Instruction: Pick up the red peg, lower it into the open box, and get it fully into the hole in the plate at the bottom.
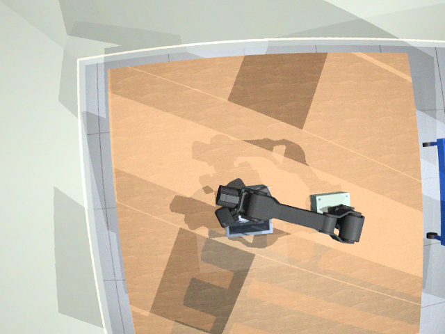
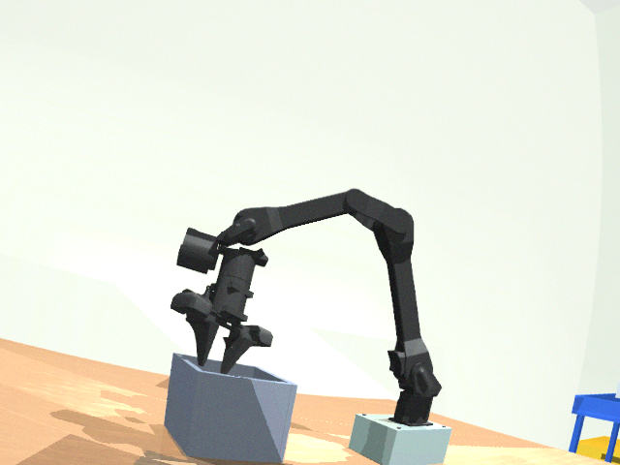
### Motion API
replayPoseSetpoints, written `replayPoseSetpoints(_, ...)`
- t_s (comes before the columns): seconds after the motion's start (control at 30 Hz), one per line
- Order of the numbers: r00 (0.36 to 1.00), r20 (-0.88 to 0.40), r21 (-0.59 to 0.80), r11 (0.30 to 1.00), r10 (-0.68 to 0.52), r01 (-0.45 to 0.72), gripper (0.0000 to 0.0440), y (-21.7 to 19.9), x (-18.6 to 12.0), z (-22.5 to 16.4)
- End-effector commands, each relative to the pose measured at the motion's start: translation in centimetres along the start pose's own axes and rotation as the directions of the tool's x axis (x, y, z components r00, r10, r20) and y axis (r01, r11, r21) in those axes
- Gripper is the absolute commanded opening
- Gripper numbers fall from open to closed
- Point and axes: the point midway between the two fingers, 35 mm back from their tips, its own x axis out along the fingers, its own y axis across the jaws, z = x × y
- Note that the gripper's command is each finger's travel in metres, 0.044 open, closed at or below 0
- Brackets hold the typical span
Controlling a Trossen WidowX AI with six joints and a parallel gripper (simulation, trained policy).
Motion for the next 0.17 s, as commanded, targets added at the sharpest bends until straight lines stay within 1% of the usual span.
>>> replayPoseSetpoints(0.0,0.999,-0.009,-0.007,0.999,0.042,-0.042,0.0233,0.7,-1.1,0.4)
replayPoseSetpoints(0.13,0.996,-0.010,-0.013,0.996,0.084,-0.084,0.0238,1.4,-2.3,0.9)
